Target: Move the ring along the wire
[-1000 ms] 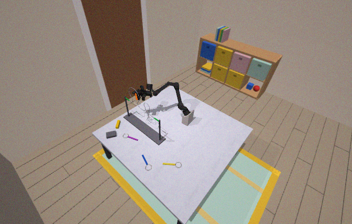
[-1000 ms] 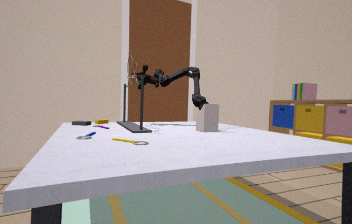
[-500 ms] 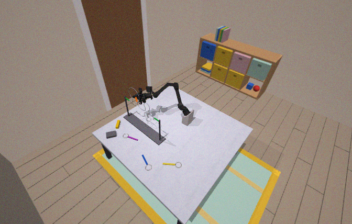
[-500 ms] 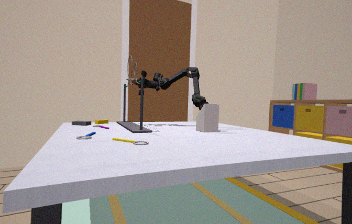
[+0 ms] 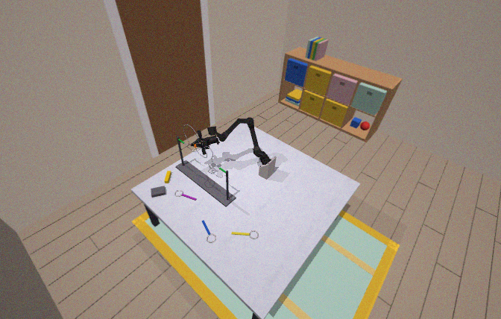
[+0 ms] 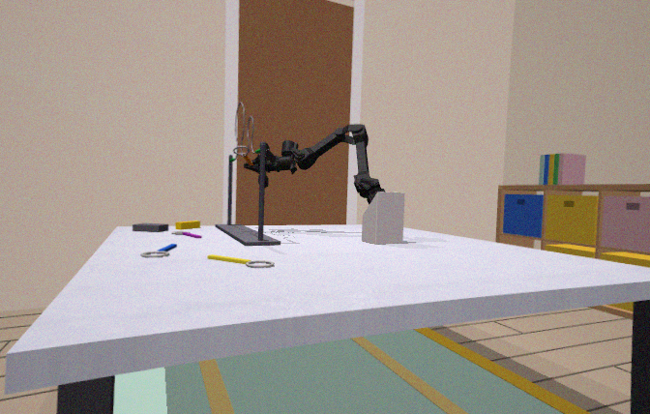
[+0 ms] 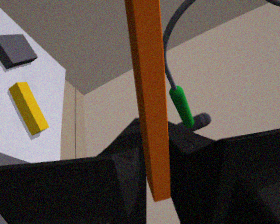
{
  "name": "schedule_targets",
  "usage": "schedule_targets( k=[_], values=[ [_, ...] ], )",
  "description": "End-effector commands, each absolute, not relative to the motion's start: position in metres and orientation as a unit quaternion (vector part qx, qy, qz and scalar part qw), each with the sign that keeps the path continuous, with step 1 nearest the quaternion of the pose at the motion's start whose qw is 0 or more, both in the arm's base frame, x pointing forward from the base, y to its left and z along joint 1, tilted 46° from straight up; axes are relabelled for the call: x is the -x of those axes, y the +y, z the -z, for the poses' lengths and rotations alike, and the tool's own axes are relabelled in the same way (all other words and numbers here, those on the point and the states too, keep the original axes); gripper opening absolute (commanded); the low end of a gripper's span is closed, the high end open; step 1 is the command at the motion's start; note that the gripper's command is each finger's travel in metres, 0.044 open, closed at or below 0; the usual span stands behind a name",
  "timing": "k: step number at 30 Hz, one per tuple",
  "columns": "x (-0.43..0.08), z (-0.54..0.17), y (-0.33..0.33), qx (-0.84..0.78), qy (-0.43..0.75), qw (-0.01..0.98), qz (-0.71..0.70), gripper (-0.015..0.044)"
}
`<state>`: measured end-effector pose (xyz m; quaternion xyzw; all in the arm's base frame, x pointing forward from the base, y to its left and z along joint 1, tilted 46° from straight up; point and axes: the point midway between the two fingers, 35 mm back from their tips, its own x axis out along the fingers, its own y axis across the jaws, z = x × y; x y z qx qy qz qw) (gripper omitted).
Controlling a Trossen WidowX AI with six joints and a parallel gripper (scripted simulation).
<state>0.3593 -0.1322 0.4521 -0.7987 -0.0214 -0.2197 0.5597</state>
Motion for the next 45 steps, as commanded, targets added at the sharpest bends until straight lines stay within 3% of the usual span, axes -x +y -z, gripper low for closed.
schedule_targets(
  k=[1,25,45],
  values=[
    [-0.362,-0.436,-0.137,0.773,-0.006,0.599,0.209,-0.015],
    [-0.369,-0.347,-0.134,0.583,0.075,0.797,0.137,-0.015],
    [-0.367,-0.295,-0.104,0.441,0.12,0.885,0.086,-0.015]
  ],
)
